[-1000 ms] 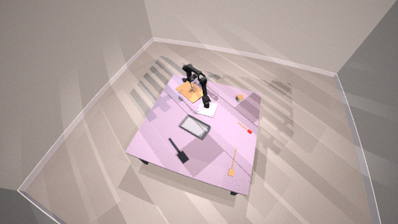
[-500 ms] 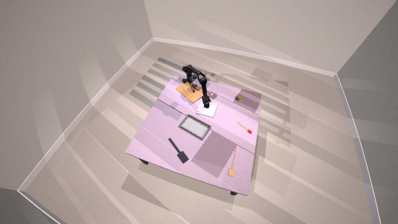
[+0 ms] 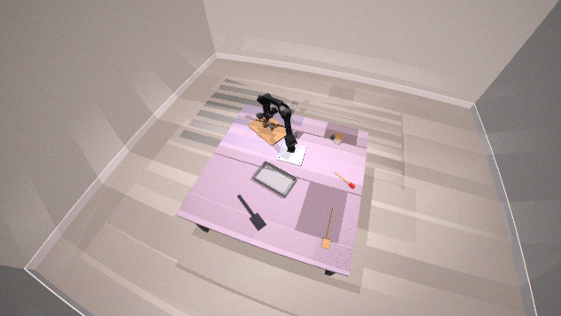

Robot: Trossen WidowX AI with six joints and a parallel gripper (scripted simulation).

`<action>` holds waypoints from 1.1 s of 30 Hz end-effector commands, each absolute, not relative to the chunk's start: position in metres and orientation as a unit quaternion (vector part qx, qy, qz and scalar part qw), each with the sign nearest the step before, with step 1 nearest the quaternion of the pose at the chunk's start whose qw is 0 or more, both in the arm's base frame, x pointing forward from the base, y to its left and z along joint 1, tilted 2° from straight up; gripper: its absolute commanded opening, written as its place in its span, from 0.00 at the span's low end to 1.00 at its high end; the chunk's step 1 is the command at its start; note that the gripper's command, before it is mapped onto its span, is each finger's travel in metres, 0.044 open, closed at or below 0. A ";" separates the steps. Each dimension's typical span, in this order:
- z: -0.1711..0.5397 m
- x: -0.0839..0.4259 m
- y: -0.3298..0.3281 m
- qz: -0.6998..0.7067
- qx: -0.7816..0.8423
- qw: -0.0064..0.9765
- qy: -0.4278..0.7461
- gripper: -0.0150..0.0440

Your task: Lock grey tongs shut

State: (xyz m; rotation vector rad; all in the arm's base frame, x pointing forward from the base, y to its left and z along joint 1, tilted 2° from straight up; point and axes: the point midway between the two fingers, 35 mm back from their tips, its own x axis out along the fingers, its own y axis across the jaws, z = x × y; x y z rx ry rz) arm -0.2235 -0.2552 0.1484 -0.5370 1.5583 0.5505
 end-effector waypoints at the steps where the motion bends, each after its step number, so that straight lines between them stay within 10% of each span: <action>1: 0.142 -0.224 -0.257 0.240 -0.238 0.646 0.685 0.00; 33: 0.089 -0.225 -0.255 0.240 -0.238 0.646 0.685 0.00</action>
